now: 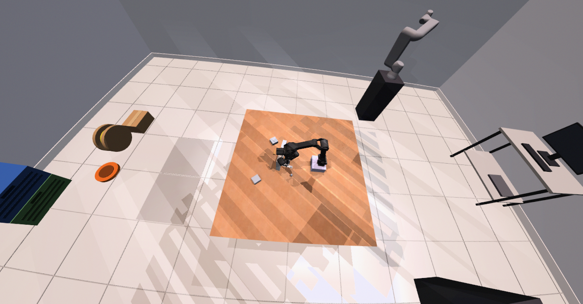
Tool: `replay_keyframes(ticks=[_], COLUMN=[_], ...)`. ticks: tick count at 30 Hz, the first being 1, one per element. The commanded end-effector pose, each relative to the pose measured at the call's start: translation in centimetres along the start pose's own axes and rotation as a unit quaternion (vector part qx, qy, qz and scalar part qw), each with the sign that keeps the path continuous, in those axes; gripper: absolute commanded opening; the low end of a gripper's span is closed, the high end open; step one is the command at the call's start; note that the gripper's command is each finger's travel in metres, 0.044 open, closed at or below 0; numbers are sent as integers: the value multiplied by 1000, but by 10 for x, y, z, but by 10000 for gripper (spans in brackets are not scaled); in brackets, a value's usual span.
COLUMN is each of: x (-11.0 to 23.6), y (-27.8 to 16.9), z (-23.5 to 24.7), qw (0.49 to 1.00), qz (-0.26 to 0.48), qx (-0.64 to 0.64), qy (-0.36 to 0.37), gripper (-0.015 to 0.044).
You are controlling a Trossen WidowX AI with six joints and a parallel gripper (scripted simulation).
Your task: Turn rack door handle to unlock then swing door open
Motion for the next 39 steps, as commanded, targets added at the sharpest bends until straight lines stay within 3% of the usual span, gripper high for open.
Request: replay_keyframes(ticks=[1, 9, 17, 23, 30, 39], x=[0, 0, 0, 0, 0, 0], y=[0, 0, 0, 0, 0, 0], z=[0, 0, 0, 0, 0, 0], qw=[996, 959, 887, 879, 879, 879], qz=[-1, -2, -2, -2, -2, -2], qx=[-89, -283, -463, -477, -477, -477], qy=[-1, -1, -1, -1, -1, -1], gripper=[289, 289, 289, 289, 106, 46])
Point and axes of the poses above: the point midway between the two fingers, 35 mm back from their tips, its own x axis back along the fingers, its own z axis across the jaws, y = z × x, the point moved 4 cm from there along x, back along the fingers, and after that the axes turned 12 degrees about x, right-handed, at the moved point
